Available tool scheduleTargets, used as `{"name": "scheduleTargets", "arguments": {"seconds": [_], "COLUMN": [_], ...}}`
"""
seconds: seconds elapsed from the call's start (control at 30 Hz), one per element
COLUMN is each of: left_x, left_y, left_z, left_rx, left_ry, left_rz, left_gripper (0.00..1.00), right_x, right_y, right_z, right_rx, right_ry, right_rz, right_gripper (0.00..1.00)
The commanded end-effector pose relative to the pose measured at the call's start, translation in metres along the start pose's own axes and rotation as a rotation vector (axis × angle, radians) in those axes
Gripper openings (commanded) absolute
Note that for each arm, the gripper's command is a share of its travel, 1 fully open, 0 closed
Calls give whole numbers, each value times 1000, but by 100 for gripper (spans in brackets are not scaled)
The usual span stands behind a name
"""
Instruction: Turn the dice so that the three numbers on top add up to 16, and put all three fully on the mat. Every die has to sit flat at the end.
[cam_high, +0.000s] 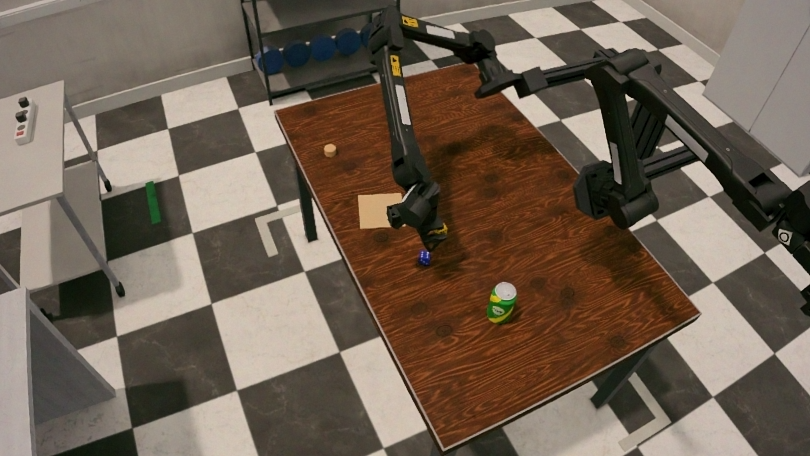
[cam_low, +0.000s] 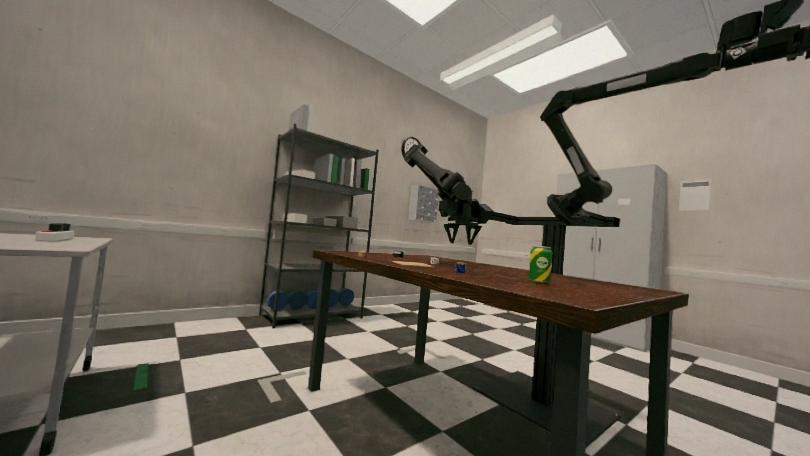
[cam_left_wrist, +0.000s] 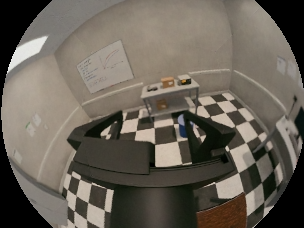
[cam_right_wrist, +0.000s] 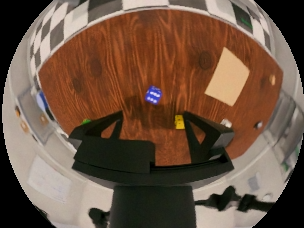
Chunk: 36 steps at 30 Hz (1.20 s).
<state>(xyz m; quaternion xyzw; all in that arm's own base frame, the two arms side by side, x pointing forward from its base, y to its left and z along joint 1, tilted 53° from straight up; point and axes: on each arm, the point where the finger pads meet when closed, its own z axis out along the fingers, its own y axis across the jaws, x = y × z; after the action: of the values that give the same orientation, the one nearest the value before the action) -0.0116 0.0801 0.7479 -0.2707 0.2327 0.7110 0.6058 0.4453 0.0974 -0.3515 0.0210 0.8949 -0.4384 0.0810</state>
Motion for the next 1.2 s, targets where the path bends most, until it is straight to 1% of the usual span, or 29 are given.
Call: {"name": "scheduleTargets", "arguments": {"seconds": [0.0,0.03,0.17,0.27,0.37,0.4,0.47,0.5,1.17], "left_x": [-37,-37,-37,-37,-37,-37,-37,-37,-37], "left_y": [1,1,1,1,1,1,1,1,1], "left_z": [-3,-3,-3,-3,-3,-3,-3,-3,-3], "left_rx": [-6,-6,-6,-6,-6,-6,-6,-6,-6], "left_ry": [-68,-68,-68,-68,-68,-68,-68,-68,-68], "left_rz": [3,3,3,3,3,3,3,3,3], "left_gripper": [100,100,100,100,100,100,100,100,100], "right_x": [8,9,9,11,9,13,14,14,10], "right_y": [0,4,0,-2,1,9,9,8,8], "right_z": [14,9,20,24,22,9,9,11,9], "right_rx": [14,18,20,26,19,13,13,15,9], "right_ry": [16,7,15,22,13,-10,-9,-6,-9], "right_rz": [156,201,356,420,437,416,418,420,421], "right_gripper": [100,100,100,100,100,100,100,45,45]}}
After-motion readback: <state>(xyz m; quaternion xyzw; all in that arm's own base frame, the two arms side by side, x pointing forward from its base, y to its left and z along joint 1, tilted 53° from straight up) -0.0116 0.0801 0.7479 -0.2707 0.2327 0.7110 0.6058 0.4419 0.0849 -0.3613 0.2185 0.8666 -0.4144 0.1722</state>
